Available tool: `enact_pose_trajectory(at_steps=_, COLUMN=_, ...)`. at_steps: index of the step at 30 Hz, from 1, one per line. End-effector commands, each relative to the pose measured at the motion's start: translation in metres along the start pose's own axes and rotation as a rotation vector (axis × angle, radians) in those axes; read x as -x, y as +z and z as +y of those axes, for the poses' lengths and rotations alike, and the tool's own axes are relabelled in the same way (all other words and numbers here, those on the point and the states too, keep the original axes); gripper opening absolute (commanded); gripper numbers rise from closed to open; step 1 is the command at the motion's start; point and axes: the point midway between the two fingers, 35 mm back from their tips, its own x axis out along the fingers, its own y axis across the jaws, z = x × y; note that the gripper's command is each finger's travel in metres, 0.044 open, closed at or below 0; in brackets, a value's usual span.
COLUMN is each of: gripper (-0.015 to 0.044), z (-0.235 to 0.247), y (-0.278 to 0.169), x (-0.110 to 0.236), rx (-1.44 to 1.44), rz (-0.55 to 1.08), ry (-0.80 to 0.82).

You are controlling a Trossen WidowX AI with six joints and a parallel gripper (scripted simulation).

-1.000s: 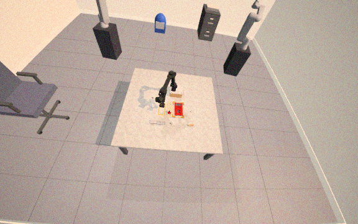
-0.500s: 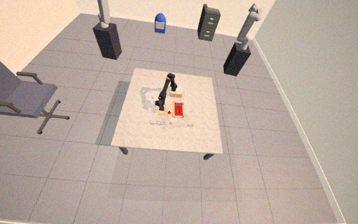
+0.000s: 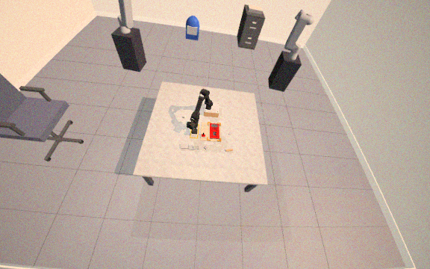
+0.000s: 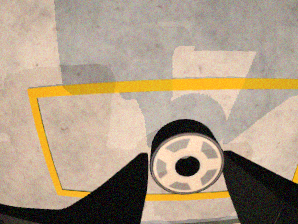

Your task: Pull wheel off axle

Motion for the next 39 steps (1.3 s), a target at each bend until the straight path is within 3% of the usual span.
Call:
enact_pose_trajectory(at_steps=1, gripper=0.0289, z=0.000, y=0.000, x=0.002, rx=0.000, rz=0.000, ry=0.001)
enact_pose_trajectory(at_steps=9, gripper=0.0300, z=0.000, y=0.000, x=0.058, rx=0.005, rz=-0.005, ry=0.008)
enact_pose_trajectory(at_steps=12, gripper=0.0300, z=0.000, y=0.000, x=0.060, rx=0.005, rz=-0.005, ry=0.008)
enact_pose_trajectory(at_steps=18, gripper=0.0440, z=-0.027, y=-0.012, x=0.076, rx=0.006, rz=-0.003, ry=0.007)
enact_pose_trajectory(at_steps=27, gripper=0.0440, z=-0.081, y=-0.036, x=0.104, rx=0.005, rz=-0.002, ry=0.001)
enact_pose_trajectory(at_steps=39, gripper=0.0440, z=-0.083, y=-0.036, x=0.105, rx=0.005, rz=-0.002, ry=0.001)
